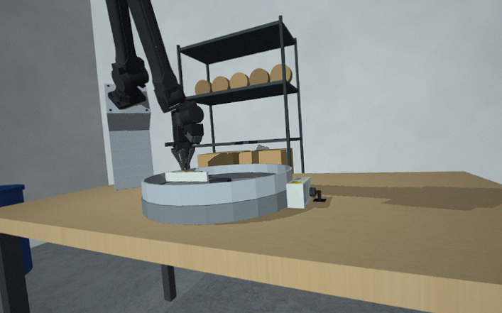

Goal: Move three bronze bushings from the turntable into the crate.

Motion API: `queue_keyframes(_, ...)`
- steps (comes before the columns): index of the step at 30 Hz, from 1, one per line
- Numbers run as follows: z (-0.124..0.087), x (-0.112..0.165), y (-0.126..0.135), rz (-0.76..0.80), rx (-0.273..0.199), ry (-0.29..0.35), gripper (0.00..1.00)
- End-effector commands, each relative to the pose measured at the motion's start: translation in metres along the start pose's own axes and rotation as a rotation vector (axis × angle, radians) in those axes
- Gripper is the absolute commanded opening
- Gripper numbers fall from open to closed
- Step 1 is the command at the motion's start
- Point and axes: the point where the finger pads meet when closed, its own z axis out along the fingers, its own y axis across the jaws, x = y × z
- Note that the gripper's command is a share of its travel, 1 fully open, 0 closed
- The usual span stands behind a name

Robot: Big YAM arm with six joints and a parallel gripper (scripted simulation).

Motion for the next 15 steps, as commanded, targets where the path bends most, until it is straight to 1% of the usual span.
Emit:
queue_keyframes(1, -0.0025, 0.0005, 0.0021, -0.01, -0.008, -0.008, 0.12)
queue_keyframes(6, -0.0026, -0.0003, 0.0018, -0.01, -0.008, -0.008, 0.12)
queue_keyframes(11, -0.0034, -0.0083, -0.0012, -0.006, -0.004, -0.012, 0.12)
queue_keyframes(15, -0.0038, -0.0069, -0.0017, -0.004, -0.003, -0.014, 0.12)
